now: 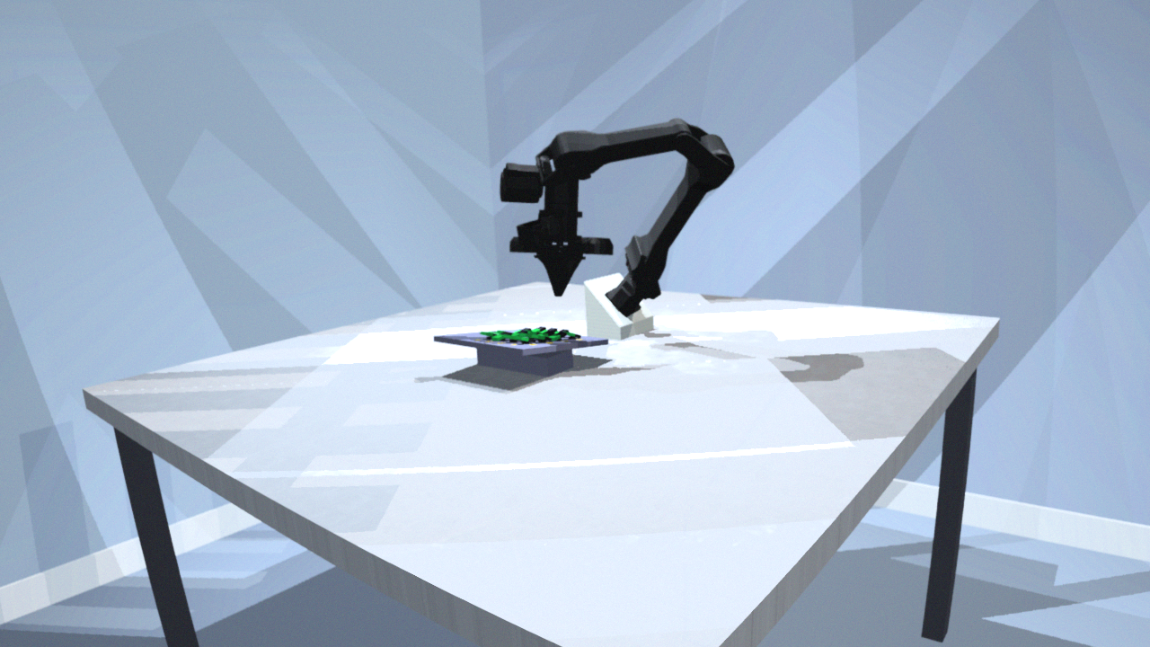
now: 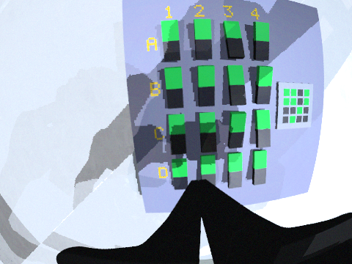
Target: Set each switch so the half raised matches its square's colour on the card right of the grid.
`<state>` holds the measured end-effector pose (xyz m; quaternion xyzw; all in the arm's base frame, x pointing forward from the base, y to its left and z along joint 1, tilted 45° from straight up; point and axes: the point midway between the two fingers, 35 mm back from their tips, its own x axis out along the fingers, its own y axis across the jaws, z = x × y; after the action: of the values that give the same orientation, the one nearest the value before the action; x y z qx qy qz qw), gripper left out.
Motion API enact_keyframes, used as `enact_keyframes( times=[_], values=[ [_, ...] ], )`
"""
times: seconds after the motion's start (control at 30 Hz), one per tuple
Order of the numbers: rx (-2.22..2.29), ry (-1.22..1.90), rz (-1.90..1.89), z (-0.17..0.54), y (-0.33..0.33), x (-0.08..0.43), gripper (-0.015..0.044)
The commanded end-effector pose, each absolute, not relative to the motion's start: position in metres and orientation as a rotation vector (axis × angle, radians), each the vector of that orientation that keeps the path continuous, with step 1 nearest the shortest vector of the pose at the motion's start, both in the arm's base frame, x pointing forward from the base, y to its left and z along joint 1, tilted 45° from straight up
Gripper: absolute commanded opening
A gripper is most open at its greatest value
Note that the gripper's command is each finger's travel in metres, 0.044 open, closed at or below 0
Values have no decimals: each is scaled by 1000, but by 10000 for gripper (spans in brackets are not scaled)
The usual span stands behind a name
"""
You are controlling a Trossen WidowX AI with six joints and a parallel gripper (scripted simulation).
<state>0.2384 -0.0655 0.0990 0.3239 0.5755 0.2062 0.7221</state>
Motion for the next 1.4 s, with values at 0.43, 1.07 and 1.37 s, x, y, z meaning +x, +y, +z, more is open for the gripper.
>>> enact_keyframes(
  times=[0.43,1.07,1.37],
  values=[
    [707,1298,467,76,-27,232,0],
    [707,1297,467,63,-14,237,0],
    [707,1297,467,63,-14,237,0]
  ],
)
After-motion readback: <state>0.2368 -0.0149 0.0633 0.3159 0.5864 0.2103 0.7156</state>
